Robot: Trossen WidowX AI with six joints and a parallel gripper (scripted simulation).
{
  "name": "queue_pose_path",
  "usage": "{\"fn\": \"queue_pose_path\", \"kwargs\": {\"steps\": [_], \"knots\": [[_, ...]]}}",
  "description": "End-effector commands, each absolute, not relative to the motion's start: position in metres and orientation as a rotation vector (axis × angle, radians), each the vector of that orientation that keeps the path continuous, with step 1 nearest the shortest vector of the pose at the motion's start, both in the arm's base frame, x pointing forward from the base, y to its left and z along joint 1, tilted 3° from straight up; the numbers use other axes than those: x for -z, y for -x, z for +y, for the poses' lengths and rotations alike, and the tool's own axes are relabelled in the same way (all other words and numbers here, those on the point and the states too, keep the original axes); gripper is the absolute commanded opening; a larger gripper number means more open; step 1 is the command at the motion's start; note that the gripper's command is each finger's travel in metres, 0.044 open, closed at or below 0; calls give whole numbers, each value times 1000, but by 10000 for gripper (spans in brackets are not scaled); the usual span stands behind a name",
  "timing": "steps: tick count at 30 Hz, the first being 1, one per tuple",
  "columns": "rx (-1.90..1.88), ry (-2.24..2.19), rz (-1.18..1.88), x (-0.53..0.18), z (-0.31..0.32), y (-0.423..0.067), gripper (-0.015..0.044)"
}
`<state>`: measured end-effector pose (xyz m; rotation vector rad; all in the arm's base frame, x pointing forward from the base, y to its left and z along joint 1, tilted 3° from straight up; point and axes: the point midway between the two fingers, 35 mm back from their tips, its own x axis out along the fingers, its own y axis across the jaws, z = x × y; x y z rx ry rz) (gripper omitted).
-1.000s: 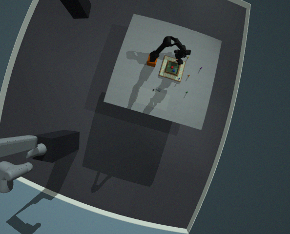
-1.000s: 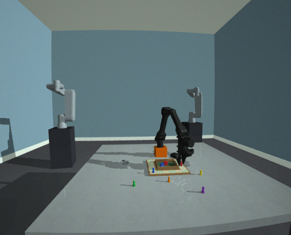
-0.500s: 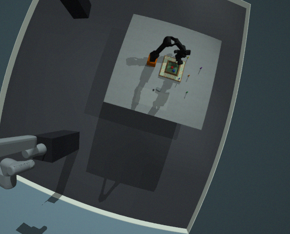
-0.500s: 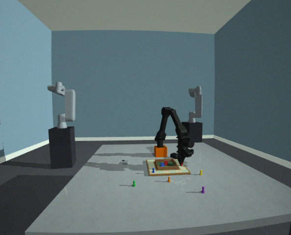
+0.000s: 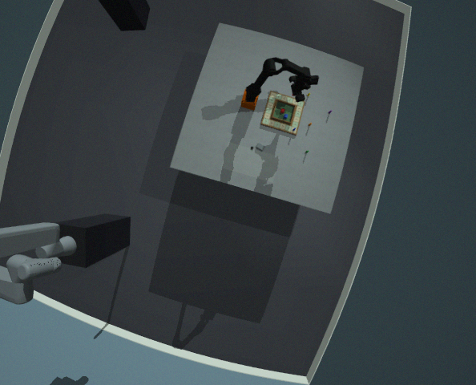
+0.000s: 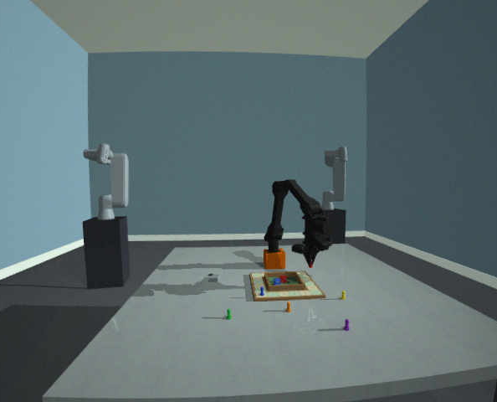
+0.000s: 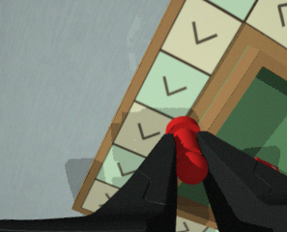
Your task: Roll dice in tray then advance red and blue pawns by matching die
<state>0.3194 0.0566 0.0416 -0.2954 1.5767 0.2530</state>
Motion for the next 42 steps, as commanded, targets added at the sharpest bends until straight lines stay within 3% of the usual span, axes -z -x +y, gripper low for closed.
{"fn": "queue_pose_path", "kwargs": {"steps": [1, 9, 42], "knots": [[-251, 295, 1573, -70, 57, -318, 0], [-252, 295, 1573, -87, 57, -314, 0], [-253, 295, 1577, 22, 62, -270, 0]]}}
